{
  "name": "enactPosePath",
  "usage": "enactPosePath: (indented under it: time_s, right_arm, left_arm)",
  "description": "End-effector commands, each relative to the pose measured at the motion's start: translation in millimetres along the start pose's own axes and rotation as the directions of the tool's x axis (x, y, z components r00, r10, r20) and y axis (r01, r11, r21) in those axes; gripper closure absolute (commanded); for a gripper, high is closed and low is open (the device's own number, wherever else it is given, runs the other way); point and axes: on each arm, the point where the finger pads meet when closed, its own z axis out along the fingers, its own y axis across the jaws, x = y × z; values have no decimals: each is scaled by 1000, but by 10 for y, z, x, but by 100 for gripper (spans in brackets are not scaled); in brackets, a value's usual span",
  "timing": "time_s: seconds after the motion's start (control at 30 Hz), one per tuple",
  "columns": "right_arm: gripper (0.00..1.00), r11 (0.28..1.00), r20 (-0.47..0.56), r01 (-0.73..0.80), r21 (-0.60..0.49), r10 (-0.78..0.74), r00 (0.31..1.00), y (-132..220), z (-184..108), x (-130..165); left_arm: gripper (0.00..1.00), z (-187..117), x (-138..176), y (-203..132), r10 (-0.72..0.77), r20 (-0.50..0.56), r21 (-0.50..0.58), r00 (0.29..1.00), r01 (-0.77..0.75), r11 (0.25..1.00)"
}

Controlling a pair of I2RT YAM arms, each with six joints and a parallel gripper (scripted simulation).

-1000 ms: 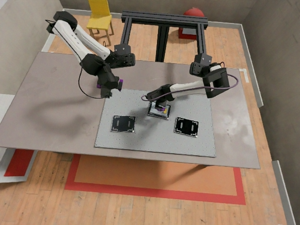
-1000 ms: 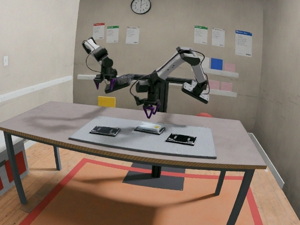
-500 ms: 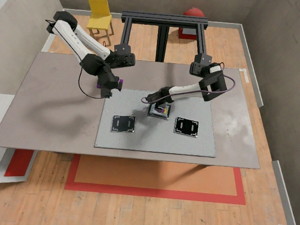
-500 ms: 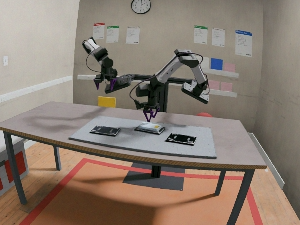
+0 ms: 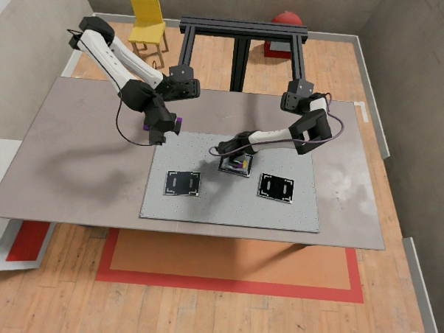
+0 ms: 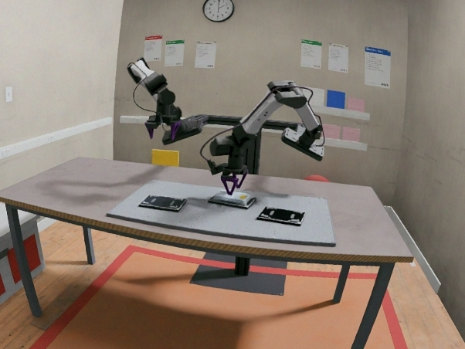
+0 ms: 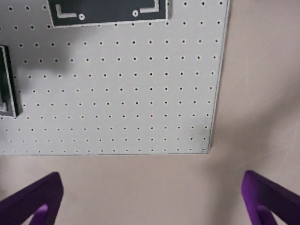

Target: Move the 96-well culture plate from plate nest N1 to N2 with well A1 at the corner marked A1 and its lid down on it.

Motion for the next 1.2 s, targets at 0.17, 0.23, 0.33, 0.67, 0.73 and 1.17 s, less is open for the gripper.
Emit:
enactPosePath:
  time_s: [0.17, 0.23, 0.33, 0.67, 0.73, 1.17]
  right_arm:
    - [0, 1000, 5, 5, -5, -5, 1000, 0, -20, -15]
    - [0, 1000, 5, 5, -5, -5, 1000, 0, -20, -15]
    - [0, 1000, 5, 5, -5, -5, 1000, 0, -20, -15]
    - [0, 1000, 5, 5, -5, -5, 1000, 0, -20, -15]
    - [0, 1000, 5, 5, -5, -5, 1000, 0, -20, -15]
    - [0, 1000, 5, 5, -5, -5, 1000, 0, -20, -15]
  left_arm:
    - [0, 171, -15, 89, -16, 3, -14, 1000, 16, 1000]
    - [0, 205, -15, 89, -16, 3, -14, 1000, 16, 1000]
    - [0, 255, -15, 90, -16, 3, -13, 1000, 16, 1000]
    - [0, 338, -23, 124, -21, 10, -17, 1000, 21, 1000]
    - [0, 339, -23, 124, -21, 10, -16, 1000, 21, 1000]
    - [0, 260, -48, 84, -6, 16, -20, 1000, 6, 1000]
